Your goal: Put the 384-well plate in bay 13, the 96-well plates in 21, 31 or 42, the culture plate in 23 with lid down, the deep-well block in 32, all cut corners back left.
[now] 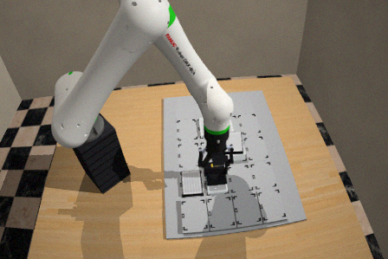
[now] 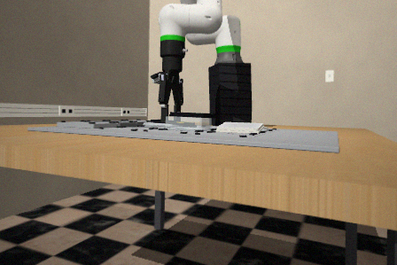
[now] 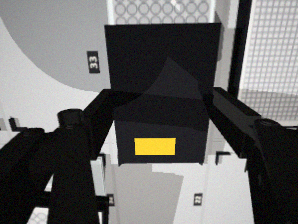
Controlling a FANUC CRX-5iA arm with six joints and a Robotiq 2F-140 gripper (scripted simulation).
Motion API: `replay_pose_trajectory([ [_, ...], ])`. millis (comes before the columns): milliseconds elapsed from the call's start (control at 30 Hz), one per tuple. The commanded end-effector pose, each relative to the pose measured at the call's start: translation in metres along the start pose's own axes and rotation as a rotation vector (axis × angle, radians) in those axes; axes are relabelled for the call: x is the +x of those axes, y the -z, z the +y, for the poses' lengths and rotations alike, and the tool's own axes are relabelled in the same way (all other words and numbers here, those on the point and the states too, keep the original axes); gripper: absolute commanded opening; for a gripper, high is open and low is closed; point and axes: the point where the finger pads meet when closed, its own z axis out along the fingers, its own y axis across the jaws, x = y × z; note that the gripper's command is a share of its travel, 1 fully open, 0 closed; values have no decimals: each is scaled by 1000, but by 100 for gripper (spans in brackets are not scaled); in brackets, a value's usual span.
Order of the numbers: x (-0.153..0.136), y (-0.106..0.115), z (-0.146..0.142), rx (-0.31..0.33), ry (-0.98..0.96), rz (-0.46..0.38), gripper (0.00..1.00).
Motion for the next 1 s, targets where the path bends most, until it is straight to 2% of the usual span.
replay_pose_trajectory([
  [0, 0, 1, -1, 2, 0, 0, 10],
  [800, 0, 7, -1, 2, 0, 0, 10],
  [967, 0, 14, -1, 2, 0, 0, 10],
])
